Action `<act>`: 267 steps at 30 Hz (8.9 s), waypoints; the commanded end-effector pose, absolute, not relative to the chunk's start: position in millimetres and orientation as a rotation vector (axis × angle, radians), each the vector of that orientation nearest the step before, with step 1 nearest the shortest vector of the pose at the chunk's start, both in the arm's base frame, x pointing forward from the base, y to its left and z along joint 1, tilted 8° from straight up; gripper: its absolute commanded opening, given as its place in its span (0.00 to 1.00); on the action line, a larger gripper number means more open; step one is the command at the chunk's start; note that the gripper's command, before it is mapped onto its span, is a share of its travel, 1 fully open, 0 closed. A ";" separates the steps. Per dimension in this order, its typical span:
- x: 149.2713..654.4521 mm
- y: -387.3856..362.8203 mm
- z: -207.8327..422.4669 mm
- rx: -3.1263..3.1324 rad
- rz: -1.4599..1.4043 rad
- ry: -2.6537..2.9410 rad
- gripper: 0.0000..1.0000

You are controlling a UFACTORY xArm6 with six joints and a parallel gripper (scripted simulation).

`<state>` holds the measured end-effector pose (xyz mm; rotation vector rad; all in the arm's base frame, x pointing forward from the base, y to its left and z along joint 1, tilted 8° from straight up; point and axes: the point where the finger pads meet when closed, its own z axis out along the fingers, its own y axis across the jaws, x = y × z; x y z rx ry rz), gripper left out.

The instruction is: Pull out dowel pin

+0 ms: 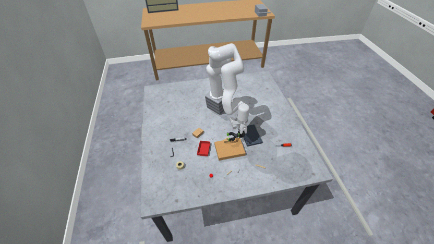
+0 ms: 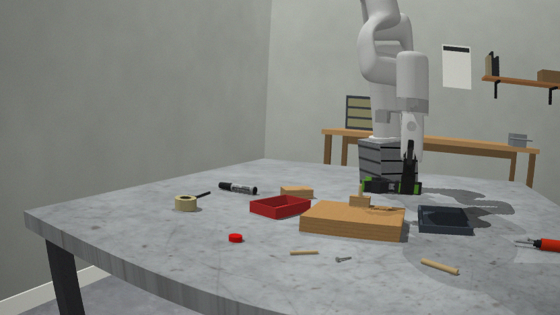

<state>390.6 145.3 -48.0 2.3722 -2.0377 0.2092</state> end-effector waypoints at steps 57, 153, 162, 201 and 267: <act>395.0 142.6 -82.2 2.374 0.212 -2.039 0.27; 395.0 142.6 -82.2 2.374 0.212 -2.039 0.49; 395.0 142.6 -82.2 2.374 0.212 -2.039 0.50; 393.2 144.4 -63.6 2.374 0.212 -2.039 0.50; 390.2 140.2 -0.2 2.214 0.212 -2.227 0.50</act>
